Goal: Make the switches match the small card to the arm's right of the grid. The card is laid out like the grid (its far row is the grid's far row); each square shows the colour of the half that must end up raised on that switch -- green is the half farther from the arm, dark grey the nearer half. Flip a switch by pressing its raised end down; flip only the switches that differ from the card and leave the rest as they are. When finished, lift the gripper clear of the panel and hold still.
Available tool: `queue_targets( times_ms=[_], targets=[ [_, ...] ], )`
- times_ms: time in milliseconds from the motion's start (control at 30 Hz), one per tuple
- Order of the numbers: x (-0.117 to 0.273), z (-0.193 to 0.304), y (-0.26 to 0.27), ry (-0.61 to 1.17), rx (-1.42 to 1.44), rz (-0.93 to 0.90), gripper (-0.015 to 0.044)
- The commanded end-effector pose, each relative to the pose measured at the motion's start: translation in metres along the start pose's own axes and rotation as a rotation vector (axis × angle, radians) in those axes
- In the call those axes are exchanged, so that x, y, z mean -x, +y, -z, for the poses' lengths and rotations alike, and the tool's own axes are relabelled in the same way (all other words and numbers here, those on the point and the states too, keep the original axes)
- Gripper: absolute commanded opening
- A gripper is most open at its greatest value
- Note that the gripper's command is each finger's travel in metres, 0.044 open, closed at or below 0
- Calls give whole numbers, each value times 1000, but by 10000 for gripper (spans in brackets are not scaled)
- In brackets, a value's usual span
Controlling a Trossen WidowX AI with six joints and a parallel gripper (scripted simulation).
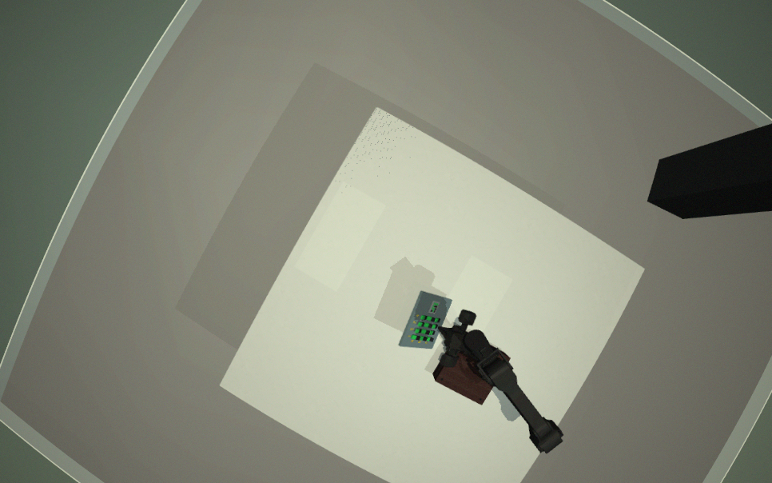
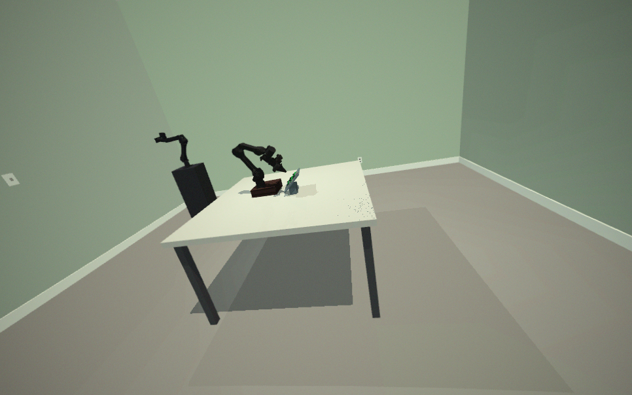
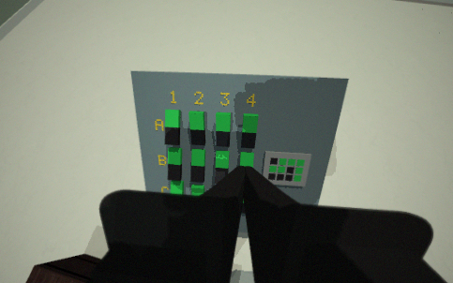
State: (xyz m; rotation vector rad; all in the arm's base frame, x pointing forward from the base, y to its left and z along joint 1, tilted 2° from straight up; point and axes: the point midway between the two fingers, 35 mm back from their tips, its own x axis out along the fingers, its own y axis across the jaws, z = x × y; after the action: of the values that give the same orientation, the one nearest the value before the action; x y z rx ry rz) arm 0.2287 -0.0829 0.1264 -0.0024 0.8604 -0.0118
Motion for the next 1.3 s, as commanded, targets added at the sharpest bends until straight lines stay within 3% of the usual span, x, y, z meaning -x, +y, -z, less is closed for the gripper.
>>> queue_targets(
  times_ms=[0, 233, 367, 533, 1267],
  targets=[
    [1, 11, 26, 11, -2, -7, 0],
    [3, 38, 70, 0, -5, -10, 0],
    [1, 39, 71, -3, -5, -10, 0],
    [-32, 40, 71, -29, -5, -10, 0],
    [-53, 40, 72, -30, -5, -10, 0]
  ],
)
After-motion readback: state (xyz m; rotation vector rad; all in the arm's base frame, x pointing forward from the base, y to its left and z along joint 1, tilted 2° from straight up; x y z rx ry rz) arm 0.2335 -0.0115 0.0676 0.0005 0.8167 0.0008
